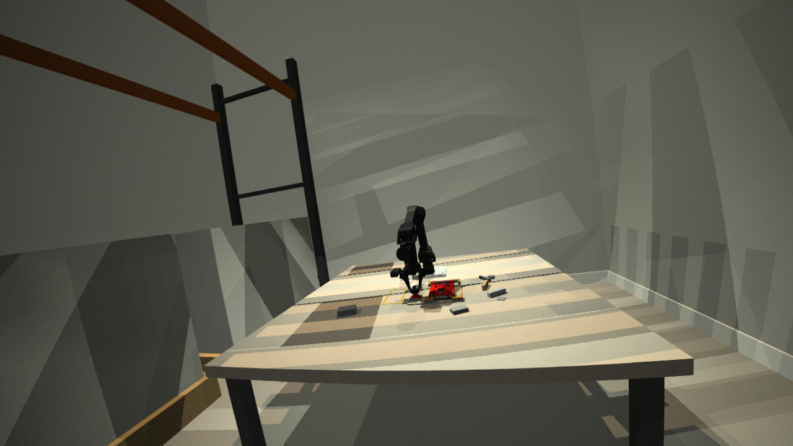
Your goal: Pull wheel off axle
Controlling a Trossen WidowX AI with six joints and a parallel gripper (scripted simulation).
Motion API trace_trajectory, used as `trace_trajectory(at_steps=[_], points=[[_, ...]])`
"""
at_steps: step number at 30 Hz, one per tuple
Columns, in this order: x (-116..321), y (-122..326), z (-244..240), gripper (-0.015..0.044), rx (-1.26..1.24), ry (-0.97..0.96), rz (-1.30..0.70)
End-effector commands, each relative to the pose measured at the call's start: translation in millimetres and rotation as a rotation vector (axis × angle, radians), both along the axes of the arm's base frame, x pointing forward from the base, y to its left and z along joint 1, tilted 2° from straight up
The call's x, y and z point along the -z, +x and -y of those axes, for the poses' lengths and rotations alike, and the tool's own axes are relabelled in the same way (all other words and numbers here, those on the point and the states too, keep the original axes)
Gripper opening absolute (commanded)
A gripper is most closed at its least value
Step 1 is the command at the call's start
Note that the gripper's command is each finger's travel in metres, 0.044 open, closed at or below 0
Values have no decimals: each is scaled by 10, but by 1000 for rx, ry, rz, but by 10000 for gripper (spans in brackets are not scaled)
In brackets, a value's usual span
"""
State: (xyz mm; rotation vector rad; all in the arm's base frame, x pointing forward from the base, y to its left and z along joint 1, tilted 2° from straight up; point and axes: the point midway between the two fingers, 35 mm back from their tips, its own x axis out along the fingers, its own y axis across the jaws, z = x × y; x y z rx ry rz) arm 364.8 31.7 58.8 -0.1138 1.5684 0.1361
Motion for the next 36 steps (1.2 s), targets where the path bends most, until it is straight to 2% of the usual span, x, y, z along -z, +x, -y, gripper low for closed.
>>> trace_trajectory(at_steps=[1, 36], points=[[-38, 6, 0, 0, -1, 1, 6], [-153, 9, 2, 0, -3, 2, 7]])
